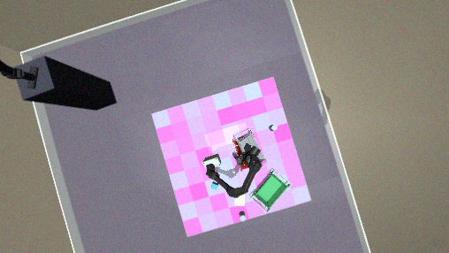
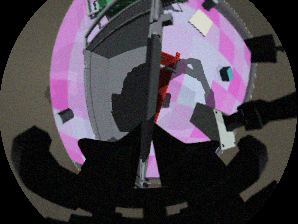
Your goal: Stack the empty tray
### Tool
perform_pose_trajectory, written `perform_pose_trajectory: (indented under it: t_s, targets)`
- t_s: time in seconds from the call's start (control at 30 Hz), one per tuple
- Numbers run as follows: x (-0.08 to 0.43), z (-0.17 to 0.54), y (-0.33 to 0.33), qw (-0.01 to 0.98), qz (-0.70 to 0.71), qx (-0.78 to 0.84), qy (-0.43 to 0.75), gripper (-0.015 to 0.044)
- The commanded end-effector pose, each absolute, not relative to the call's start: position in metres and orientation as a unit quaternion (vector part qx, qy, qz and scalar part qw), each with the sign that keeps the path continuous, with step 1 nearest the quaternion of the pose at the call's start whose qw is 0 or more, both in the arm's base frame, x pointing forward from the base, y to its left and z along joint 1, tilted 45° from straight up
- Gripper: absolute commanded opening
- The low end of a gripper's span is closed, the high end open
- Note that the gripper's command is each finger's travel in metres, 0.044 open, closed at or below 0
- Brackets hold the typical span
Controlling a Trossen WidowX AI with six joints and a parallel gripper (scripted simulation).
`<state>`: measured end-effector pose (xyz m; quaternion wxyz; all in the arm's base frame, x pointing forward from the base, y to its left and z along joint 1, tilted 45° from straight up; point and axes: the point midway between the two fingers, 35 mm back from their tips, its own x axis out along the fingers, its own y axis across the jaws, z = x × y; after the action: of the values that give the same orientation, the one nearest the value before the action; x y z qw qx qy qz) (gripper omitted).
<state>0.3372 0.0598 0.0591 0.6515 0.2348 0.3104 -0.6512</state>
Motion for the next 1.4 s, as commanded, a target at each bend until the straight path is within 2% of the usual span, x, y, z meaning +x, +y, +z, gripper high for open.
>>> perform_pose_trajectory:
  t_s: [0.0,0.23,1.37]
  targets:
    - [0.3398,0.0741,0.0585,0.652,-0.652,0.269,0.278,0.0000]
    - [0.3401,0.0806,0.0495,0.639,-0.665,0.298,0.245,0.0000]
    - [0.3443,0.0781,0.0520,0.639,-0.665,0.298,0.245,0.0000]
